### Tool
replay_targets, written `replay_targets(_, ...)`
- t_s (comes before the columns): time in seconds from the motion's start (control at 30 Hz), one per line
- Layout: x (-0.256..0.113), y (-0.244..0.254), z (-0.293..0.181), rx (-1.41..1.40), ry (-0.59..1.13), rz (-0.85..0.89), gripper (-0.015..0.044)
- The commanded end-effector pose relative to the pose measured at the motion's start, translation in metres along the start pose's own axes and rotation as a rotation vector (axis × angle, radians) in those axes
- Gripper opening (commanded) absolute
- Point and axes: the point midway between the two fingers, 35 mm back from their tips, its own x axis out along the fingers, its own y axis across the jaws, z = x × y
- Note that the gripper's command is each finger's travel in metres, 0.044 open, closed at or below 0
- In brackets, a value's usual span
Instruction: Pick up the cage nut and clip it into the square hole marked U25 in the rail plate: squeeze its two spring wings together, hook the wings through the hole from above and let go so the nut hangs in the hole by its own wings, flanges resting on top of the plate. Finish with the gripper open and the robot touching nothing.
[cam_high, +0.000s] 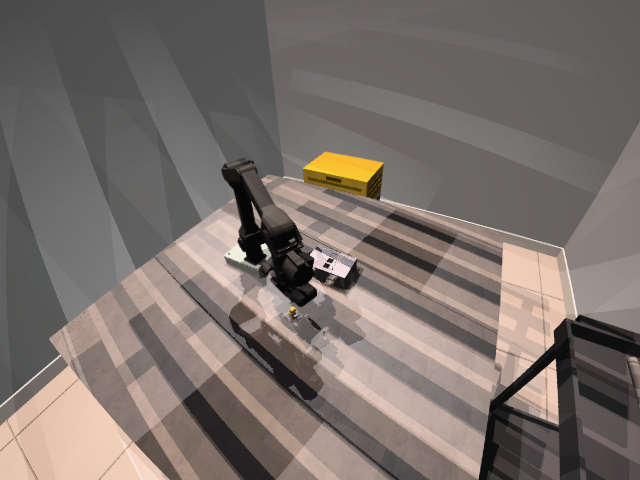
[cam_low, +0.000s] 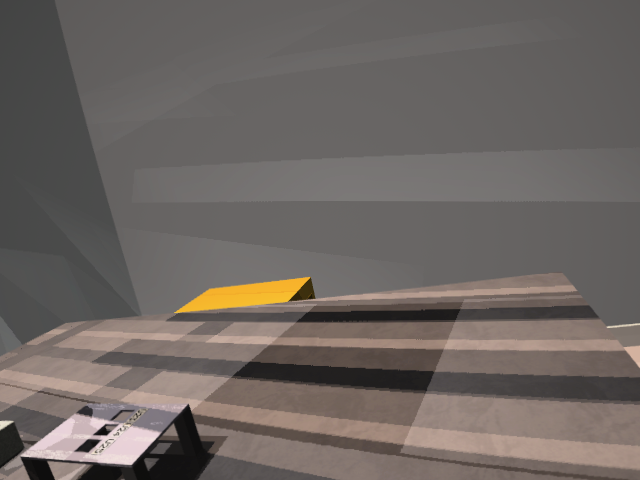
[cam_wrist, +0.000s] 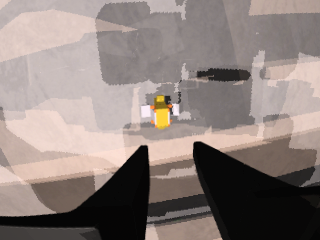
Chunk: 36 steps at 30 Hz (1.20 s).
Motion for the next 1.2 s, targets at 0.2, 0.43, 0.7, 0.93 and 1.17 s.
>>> replay_targets(0.2, 0.030, 0.000, 0.001, -0.003, -0.003, 0.001, 0.0120)
replay_targets(0.43, 0.037, 0.001, 0.001, -0.003, -0.003, 0.002, 0.0120)
replay_targets(0.7, 0.048, 0.001, 0.001, -0.003, -0.003, 0.002, 0.0120)
replay_targets(0.93, 0.057, 0.001, 0.001, -0.003, -0.003, 0.002, 0.0120)
replay_targets(1.17, 0.059, 0.001, 0.001, -0.003, -0.003, 0.002, 0.0120)
